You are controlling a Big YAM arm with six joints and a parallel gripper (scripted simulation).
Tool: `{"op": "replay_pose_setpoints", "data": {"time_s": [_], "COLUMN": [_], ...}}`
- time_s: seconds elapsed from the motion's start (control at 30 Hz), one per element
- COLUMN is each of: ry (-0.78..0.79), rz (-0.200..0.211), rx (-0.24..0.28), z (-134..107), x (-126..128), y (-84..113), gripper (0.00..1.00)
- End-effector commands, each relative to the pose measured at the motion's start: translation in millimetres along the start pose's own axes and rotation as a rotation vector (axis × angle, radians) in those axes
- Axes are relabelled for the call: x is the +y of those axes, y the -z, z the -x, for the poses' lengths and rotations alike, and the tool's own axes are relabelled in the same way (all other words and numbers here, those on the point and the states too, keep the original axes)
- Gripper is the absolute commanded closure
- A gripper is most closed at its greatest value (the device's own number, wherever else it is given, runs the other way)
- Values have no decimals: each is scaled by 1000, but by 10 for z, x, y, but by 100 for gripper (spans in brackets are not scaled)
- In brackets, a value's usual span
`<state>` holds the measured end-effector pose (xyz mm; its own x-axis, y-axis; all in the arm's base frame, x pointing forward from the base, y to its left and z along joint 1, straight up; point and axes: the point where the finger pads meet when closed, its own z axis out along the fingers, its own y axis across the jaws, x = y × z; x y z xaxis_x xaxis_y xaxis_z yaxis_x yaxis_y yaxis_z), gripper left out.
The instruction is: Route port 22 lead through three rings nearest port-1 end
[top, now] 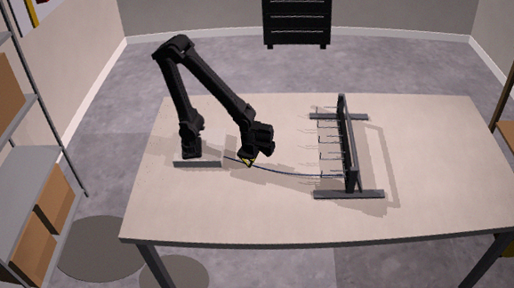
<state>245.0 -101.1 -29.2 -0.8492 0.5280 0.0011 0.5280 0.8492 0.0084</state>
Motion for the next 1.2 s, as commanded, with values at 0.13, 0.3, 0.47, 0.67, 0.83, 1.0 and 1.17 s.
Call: {"op": "replay_pose_setpoints", "data": {"time_s": [0.13, 0.3, 0.47, 0.67, 0.83, 1.0, 1.17], "ry": [-6, -6, -6, -6, -6, -6, -6], "rz": [-2, -3, -3, -3, -3, -3, -3], "rx": [-9, -8, -7, -7, -7, -7, -7], "z": [43, 35, 33, 33, 33, 33, 33], "x": [25, 23, 23, 23, 23, 23, 23], "y": [-25, -31, -31, -31, -31, -31, -31], "gripper": [68, 68, 68, 68, 68, 68, 68]}}
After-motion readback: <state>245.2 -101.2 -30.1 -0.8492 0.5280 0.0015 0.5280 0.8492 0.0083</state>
